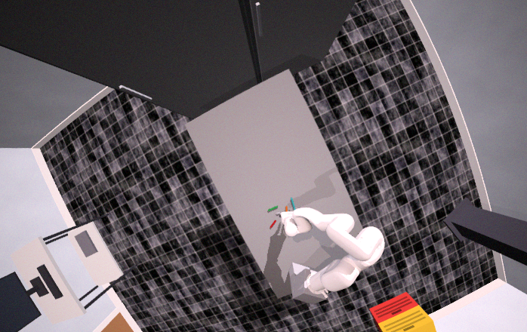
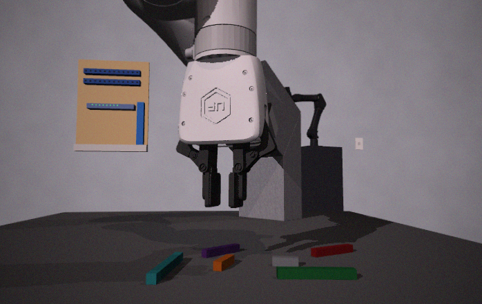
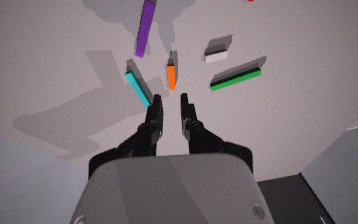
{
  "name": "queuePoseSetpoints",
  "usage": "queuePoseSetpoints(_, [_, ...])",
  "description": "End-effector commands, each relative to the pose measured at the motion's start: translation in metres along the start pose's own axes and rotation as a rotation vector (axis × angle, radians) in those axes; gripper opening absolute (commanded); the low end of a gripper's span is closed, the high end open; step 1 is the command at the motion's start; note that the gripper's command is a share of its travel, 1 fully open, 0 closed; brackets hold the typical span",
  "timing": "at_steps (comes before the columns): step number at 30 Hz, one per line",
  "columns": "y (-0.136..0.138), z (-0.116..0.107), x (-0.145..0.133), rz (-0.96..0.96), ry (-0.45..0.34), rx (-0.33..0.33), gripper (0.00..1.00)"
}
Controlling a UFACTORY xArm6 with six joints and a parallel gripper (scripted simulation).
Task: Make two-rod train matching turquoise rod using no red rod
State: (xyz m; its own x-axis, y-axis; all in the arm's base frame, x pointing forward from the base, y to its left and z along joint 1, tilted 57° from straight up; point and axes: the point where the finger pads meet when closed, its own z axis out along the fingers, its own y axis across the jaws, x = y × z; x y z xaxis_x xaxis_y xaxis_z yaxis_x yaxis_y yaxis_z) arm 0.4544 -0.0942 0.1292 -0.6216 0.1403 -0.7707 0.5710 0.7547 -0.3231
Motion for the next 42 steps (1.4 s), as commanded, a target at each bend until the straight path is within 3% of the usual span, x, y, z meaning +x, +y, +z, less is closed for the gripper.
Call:
queuePoseSetpoints(1, [0.000, 0.000, -0.001, 0.000, -0.001, -0.001, 0.24])
queuePoseSetpoints(17, [0.000, 0.006, 0.000, 0.000, -0.001, -0.001, 0.24])
queuePoseSetpoints(42, [0.001, 0.039, 0.000, 0.000, -0.001, -0.001, 0.24])
